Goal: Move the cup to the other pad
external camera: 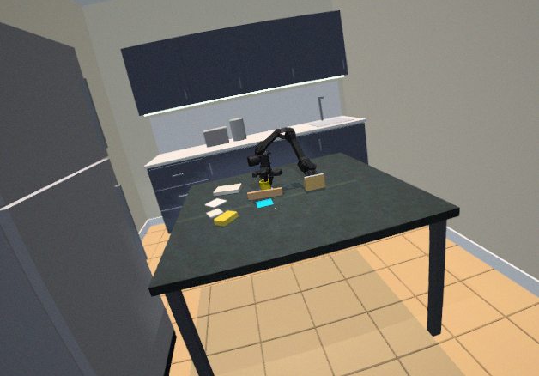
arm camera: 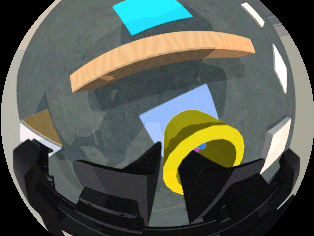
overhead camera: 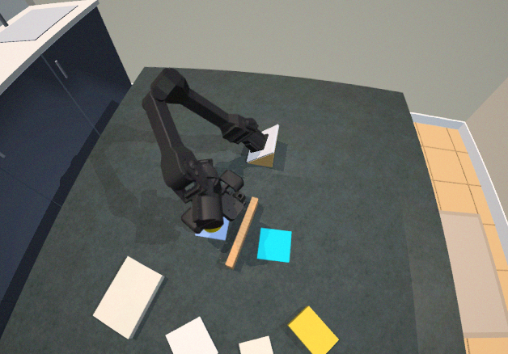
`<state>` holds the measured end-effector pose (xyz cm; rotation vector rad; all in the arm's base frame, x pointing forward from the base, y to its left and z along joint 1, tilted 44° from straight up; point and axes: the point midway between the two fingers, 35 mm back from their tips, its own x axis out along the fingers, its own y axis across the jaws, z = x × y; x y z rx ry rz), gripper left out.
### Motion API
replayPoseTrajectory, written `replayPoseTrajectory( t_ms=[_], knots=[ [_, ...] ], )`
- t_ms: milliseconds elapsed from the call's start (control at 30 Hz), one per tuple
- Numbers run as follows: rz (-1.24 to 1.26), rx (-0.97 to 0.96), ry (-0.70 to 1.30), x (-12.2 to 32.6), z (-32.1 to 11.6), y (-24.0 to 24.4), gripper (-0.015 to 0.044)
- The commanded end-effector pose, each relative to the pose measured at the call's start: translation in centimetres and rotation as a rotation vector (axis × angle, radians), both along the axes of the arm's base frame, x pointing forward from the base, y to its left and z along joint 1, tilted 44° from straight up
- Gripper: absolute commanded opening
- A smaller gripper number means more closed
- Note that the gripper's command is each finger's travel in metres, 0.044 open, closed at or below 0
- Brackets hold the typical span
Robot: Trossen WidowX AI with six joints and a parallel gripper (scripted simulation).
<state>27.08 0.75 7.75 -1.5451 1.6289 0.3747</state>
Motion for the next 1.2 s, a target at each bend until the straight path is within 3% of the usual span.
replayPoseTrajectory(
  t_ms=[0, 200, 1167],
  knots=[
    [0.000, 0.000, 0.000, 0.0, 0.0, 0.0, 0.0040],
    [0.000, 0.000, 0.000, 0.0, 0.0, 0.0, 0.0000],
    [0.004, -0.002, 0.005, -0.6, 5.0, 4.9, 0.0000]
  ],
)
